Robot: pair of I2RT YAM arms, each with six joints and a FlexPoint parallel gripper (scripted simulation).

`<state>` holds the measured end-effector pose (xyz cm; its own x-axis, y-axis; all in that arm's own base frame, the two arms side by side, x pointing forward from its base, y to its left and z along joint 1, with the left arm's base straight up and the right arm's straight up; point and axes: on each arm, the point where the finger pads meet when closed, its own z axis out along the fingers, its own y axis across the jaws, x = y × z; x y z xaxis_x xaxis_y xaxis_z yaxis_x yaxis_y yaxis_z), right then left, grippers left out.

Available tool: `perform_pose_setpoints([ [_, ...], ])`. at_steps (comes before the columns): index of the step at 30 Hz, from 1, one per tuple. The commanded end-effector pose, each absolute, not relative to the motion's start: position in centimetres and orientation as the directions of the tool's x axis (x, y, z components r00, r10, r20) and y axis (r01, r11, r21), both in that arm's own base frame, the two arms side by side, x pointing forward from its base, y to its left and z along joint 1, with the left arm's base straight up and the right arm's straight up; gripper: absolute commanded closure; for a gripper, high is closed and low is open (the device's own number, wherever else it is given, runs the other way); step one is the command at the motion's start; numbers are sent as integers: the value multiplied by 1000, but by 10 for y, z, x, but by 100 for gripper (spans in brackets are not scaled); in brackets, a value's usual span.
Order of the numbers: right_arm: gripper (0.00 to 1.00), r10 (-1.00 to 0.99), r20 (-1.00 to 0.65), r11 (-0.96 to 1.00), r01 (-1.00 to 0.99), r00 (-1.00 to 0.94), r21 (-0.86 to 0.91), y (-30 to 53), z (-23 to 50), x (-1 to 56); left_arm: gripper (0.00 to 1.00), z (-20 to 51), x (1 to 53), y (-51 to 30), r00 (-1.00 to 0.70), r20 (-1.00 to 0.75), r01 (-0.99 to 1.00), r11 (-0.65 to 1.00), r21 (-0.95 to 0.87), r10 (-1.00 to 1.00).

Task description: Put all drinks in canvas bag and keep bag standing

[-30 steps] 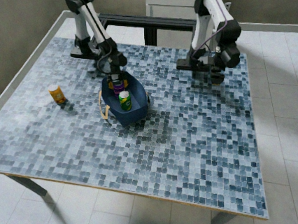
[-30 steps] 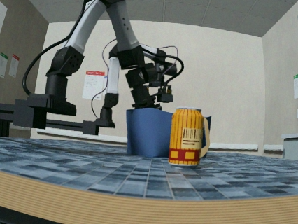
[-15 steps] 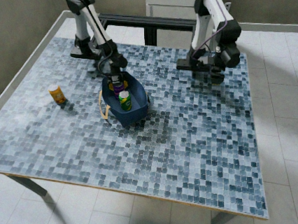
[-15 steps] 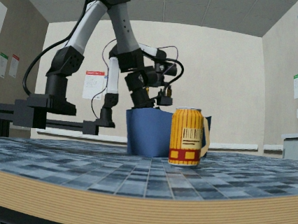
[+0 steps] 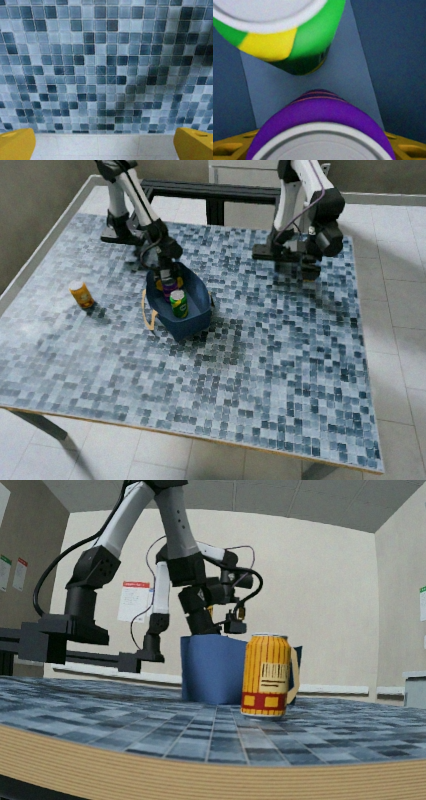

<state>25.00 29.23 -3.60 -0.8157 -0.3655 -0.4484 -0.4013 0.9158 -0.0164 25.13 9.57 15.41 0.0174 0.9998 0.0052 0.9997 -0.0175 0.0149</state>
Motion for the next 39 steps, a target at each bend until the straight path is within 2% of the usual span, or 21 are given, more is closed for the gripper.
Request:
perform_pose_setpoints([
  [1, 33, -323, -529, 919, -393, -784, 22, 308, -10, 267, 0, 163, 258, 95, 16, 12, 999, -17, 38, 1000],
  [2, 16, -322, -534, 918, -395, -782, 25, 309, -9, 268, 0, 163, 258, 95, 16, 12, 999, -17, 38, 1000],
  [36, 14, -321, -531, 918, -395, -784, 27, 309, -8, 267, 0, 163, 258, 95, 16, 12, 999, -17, 38, 1000],
  [39, 14, -344, -492, 919, -394, -800, -2, 299, -2, 260, 0, 163, 258, 95, 16, 12, 999, -17, 38, 1000],
])
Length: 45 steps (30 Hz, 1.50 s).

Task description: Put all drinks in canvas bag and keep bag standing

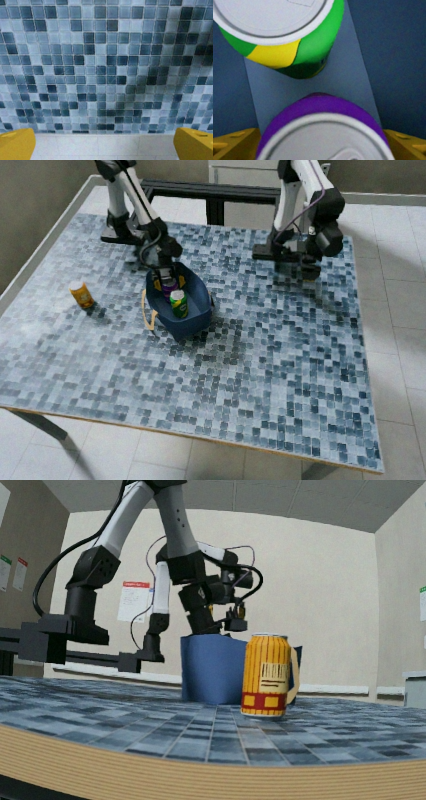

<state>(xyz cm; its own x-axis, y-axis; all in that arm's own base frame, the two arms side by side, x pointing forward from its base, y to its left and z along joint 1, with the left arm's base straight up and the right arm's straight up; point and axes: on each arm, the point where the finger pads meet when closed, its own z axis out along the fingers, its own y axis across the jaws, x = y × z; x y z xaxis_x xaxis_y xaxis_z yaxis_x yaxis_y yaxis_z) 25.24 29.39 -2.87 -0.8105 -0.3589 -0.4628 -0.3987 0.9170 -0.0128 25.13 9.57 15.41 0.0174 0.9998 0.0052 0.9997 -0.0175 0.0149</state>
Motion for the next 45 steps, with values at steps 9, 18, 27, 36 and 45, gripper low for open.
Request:
perform_pose_setpoints([
  [9, 14, -327, -522, 919, -394, -788, 20, 306, 22, 265, 0, 163, 258, 95, 16, 12, 999, -17, 38, 1000],
  [18, 14, -341, -496, 919, -394, -798, 3, 299, 50, 260, 0, 163, 258, 95, 16, 12, 999, -17, 38, 1000],
  [27, 14, -343, -492, 919, -395, -800, 1, 297, 70, 258, 0, 163, 258, 95, 16, 12, 999, -17, 38, 1000],
  [36, 14, -340, -499, 919, -394, -798, 5, 297, 100, 258, 0, 163, 258, 95, 16, 12, 999, -17, 38, 1000],
  [45, 14, -342, -493, 919, -394, -800, 2, 295, 119, 257, 0, 163, 258, 95, 16, 12, 999, -17, 38, 1000],
])
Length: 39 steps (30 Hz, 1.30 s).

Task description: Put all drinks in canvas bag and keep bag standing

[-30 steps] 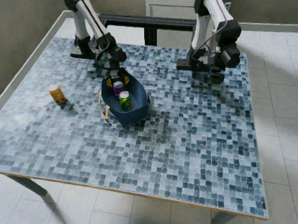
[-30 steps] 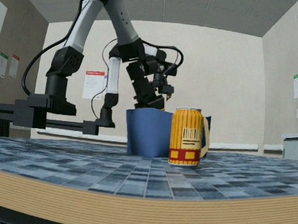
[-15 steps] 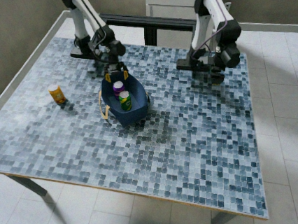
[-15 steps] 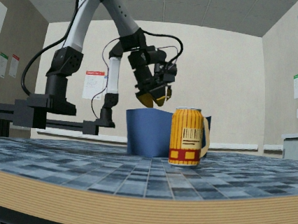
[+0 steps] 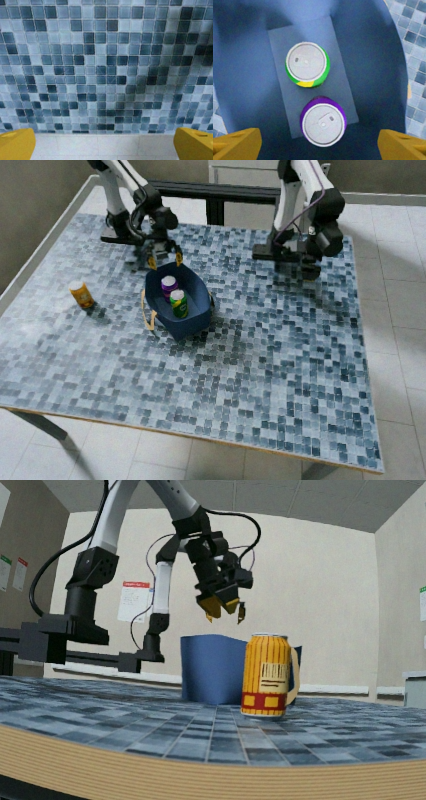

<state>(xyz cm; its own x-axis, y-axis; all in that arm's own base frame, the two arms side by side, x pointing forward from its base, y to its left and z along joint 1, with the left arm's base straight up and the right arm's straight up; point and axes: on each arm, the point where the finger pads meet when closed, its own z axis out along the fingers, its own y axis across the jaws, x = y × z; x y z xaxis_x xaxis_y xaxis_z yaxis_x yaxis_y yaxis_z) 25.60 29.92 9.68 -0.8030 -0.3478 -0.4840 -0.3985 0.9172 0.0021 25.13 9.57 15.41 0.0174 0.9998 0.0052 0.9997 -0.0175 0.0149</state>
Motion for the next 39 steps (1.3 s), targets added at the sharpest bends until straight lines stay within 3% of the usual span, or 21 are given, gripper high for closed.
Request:
perform_pose_setpoints([
  [1, 14, -342, -494, 919, -394, -800, 2, 295, 123, 257, 0, 163, 258, 95, 16, 12, 999, -17, 38, 1000],
  [39, 16, -336, -505, 919, -395, -795, 11, 295, 121, 257, 0, 169, 260, 97, 26, 29, 997, -28, 76, 999],
])
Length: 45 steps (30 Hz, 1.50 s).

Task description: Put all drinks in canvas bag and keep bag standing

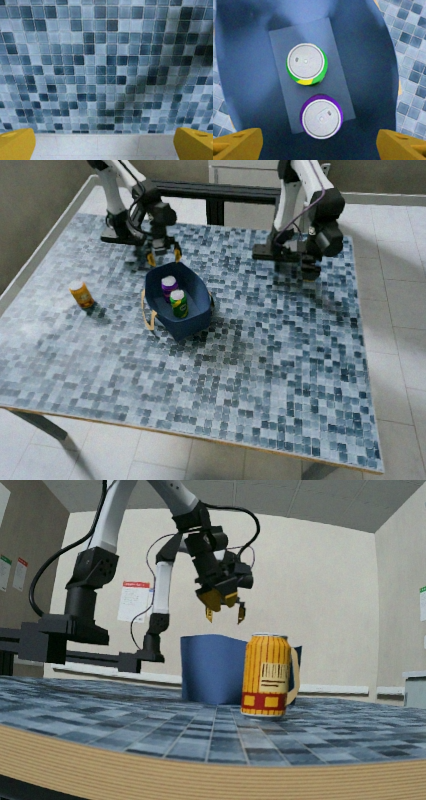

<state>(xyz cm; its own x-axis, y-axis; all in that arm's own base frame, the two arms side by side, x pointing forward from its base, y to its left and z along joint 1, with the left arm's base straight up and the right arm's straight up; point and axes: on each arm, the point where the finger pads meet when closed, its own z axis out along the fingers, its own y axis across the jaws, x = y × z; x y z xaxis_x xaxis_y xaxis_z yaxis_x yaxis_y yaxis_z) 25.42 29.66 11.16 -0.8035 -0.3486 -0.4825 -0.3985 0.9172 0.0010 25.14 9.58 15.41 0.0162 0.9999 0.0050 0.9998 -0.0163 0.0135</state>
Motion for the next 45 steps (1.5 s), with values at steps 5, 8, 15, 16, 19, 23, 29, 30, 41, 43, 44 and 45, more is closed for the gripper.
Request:
perform_pose_setpoints([
  [5, 16, -402, -469, 893, -450, -786, -12, 278, 108, 278, 0, 169, 260, 97, 27, 30, 997, -29, 77, 999],
  [8, 16, -474, -423, 858, -513, -772, -25, 254, 92, 295, 0, 169, 260, 97, 27, 30, 997, -29, 77, 999],
  [15, 16, -532, -385, 821, -570, -754, -18, 208, 79, 320, 0, 169, 260, 97, 27, 30, 997, -29, 77, 999],
  [16, 16, -539, -381, 816, -577, -752, -16, 198, 78, 326, 0, 169, 260, 97, 27, 30, 997, -29, 77, 999],
  [19, 16, -556, -385, 800, -600, -736, -8, 168, 73, 342, 0, 169, 260, 97, 27, 30, 997, -29, 77, 999],
  [23, 16, -580, -378, 777, -629, -722, 10, 123, 61, 352, 0, 169, 260, 97, 27, 30, 997, -29, 77, 999],
  [29, 16, -593, -404, 757, -654, -697, 17, 78, 54, 361, 0, 169, 260, 97, 27, 30, 997, -29, 77, 999],
  [30, 16, -596, -396, 752, -658, -699, 30, 67, 49, 356, 0, 169, 260, 97, 27, 30, 997, -29, 77, 999],
  [41, 16, -589, -506, 726, -688, -630, 10, -40, 39, 348, 0, 169, 260, 97, 27, 30, 997, -29, 77, 999],
  [43, 16, -582, -508, 734, -679, -635, 9, -48, 33, 344, 0, 169, 260, 97, 27, 30, 997, -29, 77, 999],
  [44, 16, -582, -508, 734, -679, -635, 9, -48, 33, 344, 0, 169, 260, 97, 27, 30, 997, -29, 77, 999],
  [45, 16, -581, -517, 736, -677, -629, -3, -55, 39, 348, 0, 169, 260, 97, 27, 30, 997, -29, 77, 999],
])
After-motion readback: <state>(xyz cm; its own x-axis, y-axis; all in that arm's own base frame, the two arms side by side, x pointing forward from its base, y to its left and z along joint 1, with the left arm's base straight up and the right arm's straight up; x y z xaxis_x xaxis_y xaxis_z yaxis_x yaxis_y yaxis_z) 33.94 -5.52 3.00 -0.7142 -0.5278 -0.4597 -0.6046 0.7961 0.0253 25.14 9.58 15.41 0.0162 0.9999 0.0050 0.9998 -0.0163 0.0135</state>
